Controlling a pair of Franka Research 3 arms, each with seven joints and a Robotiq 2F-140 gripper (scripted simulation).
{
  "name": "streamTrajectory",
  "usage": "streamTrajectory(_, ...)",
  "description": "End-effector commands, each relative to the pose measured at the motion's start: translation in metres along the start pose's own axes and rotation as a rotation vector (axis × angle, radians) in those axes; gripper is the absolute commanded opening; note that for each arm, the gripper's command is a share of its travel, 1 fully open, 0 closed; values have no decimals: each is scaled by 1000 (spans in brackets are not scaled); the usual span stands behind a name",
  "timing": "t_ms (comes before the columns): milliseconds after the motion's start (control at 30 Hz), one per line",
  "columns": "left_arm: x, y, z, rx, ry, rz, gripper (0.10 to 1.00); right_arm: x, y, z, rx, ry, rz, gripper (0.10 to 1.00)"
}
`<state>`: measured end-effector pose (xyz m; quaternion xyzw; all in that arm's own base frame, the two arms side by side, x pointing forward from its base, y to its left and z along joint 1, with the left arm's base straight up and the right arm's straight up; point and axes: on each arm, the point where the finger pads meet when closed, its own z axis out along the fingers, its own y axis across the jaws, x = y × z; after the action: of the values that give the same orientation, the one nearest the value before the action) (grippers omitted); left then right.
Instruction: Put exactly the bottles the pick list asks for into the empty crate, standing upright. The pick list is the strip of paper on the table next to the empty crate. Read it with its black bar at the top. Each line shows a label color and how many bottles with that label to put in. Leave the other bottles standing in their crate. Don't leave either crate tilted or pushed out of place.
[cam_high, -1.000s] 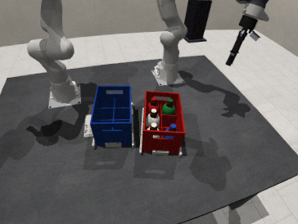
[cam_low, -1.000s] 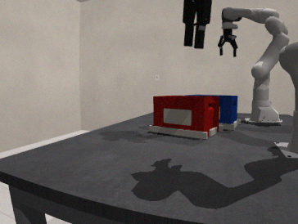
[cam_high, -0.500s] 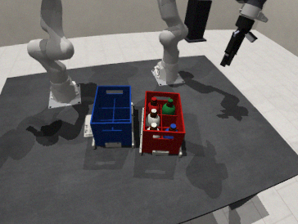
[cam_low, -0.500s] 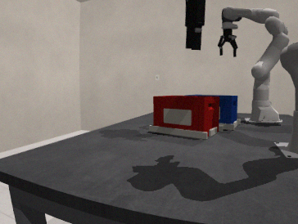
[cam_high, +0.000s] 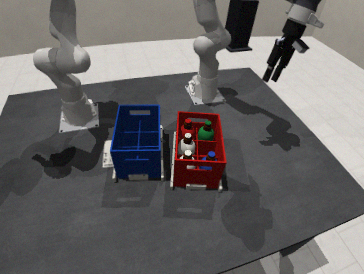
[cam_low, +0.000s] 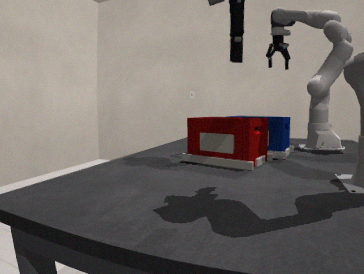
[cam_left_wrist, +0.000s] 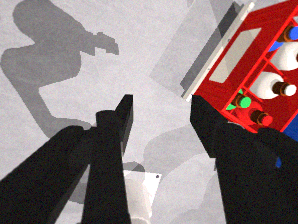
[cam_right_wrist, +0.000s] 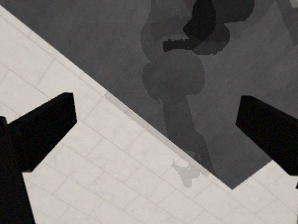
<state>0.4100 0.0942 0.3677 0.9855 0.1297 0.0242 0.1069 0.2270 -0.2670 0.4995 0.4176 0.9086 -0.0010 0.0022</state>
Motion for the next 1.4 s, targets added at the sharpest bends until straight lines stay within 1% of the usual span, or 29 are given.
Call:
streamTrajectory(0,-2,7,1,13,-8,113,442,1,0,0,1,4,5,1000)
streamTrajectory(100,-3,14,2,20,-14,161,442,1,0,0,1,4,5,1000)
streamTrajectory(167,-3,14,2,20,-14,161,442,1,0,0,1,4,5,1000)
streamTrajectory(667,-11,51,8,58,-47,431,442,1,0,0,1,4,5,1000)
streamTrajectory(733,-11,51,8,58,-47,431,442,1,0,0,1,4,5,1000)
streamTrajectory(1233,-22,87,13,93,-81,701,442,1,0,0,1,4,5,1000)
streamTrajectory(1300,-22,87,13,93,-81,701,442,1,0,0,1,4,5,1000)
streamTrajectory(1367,-23,92,14,97,-86,737,442,1,0,0,1,4,5,1000)
